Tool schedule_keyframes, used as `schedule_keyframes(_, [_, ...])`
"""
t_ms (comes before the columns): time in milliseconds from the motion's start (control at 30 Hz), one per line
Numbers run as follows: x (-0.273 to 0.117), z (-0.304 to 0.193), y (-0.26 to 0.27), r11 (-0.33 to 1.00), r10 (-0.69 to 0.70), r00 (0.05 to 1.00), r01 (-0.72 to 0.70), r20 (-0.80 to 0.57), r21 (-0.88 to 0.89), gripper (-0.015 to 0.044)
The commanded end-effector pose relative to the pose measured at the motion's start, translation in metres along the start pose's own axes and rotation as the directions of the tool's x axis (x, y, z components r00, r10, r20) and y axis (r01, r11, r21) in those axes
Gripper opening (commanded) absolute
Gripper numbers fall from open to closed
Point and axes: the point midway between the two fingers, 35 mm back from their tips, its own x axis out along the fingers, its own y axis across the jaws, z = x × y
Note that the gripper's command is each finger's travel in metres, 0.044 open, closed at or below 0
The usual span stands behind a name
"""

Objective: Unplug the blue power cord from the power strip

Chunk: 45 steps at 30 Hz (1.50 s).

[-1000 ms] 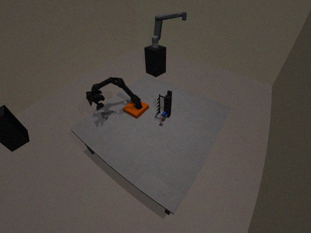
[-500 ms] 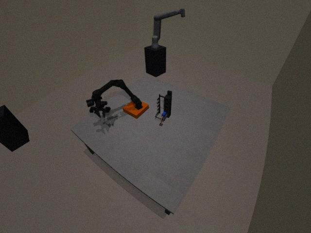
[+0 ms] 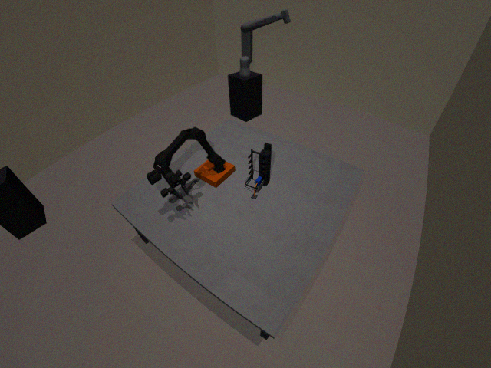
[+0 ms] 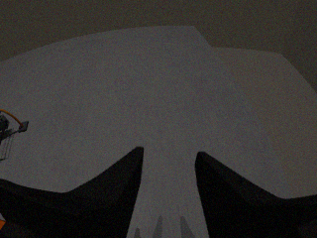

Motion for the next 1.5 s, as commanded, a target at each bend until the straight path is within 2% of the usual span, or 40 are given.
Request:
schedule_keyframes(0, [0.057, 0.013, 0.040, 0.965, 0.135, 0.980, -0.096, -0.146, 0.243, 0.0160])
schedule_keyframes(300, [0.115, 0.025, 0.100, 0.871, 0.251, 0.909, -0.062, -0.332, 0.487, 0.0160])
schedule_keyframes(633, [0.160, 0.029, 0.174, 0.761, 0.294, 0.794, 0.142, -0.532, 0.633, 0.0160])
schedule_keyframes(1000, [0.188, 0.023, 0.256, 0.641, 0.234, 0.666, 0.441, -0.708, 0.627, 0.0160])
schedule_keyframes(1467, [0.195, 0.006, 0.355, 0.424, 0.039, 0.565, 0.737, -0.824, 0.526, 0.0160])
